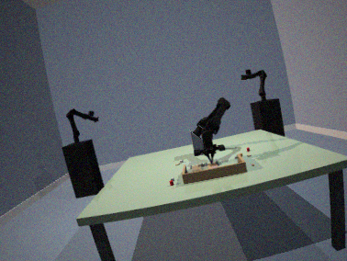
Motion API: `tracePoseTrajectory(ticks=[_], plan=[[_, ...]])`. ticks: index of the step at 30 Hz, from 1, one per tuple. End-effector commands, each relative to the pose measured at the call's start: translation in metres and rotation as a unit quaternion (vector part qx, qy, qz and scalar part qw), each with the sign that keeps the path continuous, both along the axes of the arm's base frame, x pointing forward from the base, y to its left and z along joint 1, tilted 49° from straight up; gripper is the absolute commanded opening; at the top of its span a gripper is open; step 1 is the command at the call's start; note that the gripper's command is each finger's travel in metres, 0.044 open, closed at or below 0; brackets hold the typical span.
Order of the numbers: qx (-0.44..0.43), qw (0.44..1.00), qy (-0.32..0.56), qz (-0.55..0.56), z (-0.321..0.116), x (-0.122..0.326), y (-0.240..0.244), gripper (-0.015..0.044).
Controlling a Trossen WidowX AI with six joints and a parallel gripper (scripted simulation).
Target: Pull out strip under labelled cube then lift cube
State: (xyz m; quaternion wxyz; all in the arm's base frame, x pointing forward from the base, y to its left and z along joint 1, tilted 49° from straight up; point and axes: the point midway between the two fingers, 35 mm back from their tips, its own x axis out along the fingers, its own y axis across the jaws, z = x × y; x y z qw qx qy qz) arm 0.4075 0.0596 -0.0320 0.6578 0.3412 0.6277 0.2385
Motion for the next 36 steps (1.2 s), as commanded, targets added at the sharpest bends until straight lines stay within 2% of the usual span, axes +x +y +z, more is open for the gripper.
tracePoseTrajectory(ticks=[1, 36], plan=[[0.003, 1.000, 0.001, 0.000, -0.0002, -0.0002, 0.0012, 0.0000], [0.003, 1.000, 0.001, 0.000, -0.0026, 0.0003, 0.0034, 0.0000]])
